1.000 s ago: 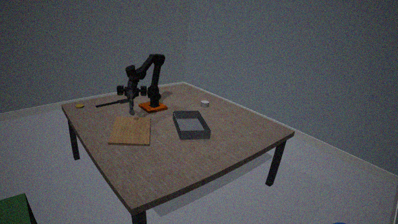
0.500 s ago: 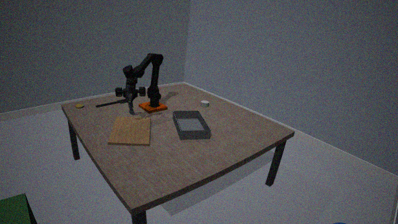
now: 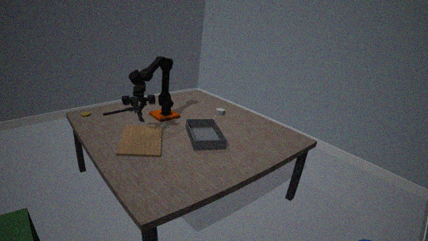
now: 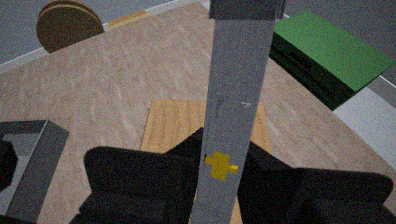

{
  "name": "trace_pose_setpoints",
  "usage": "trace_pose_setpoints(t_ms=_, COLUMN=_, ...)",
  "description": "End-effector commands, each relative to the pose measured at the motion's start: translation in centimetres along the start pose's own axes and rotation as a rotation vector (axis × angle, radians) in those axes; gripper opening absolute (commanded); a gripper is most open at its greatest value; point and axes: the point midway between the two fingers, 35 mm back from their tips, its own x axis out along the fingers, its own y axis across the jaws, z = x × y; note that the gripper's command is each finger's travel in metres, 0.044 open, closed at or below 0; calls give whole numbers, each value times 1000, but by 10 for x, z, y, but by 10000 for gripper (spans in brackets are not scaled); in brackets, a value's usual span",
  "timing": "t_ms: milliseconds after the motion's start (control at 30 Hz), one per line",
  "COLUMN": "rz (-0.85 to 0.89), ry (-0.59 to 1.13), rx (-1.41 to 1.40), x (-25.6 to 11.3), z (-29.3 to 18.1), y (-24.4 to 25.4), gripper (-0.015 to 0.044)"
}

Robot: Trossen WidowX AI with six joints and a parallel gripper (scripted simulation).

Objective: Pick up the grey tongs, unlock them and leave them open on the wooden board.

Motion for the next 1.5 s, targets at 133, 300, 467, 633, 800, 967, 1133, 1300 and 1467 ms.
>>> trace_pose_setpoints(t_ms=133, rz=-11, ry=92, rx=4, x=6, z=8, y=-2, gripper=-150)
trace_pose_setpoints(t_ms=300, rz=-13, ry=154, rx=7, x=10, z=8, y=-3, gripper=-150)
trace_pose_setpoints(t_ms=467, rz=-15, ry=217, rx=9, x=13, z=7, y=-3, gripper=-150)
trace_pose_setpoints(t_ms=633, rz=-17, ry=280, rx=10, x=16, z=7, y=-2, gripper=-150)
trace_pose_setpoints(t_ms=800, rz=-18, ry=343, rx=8, x=17, z=6, y=-2, gripper=-150)
trace_pose_setpoints(t_ms=967, rz=-19, ry=407, rx=5, x=18, z=4, y=0, gripper=-150)
trace_pose_setpoints(t_ms=1133, rz=-20, ry=472, rx=0, x=18, z=2, y=1, gripper=-150)
trace_pose_setpoints(t_ms=1300, rz=-20, ry=536, rx=-7, x=18, z=0, y=3, gripper=-150)
trace_pose_setpoints(t_ms=1467, rz=-20, ry=601, rx=-17, x=17, z=-2, y=4, gripper=-150)
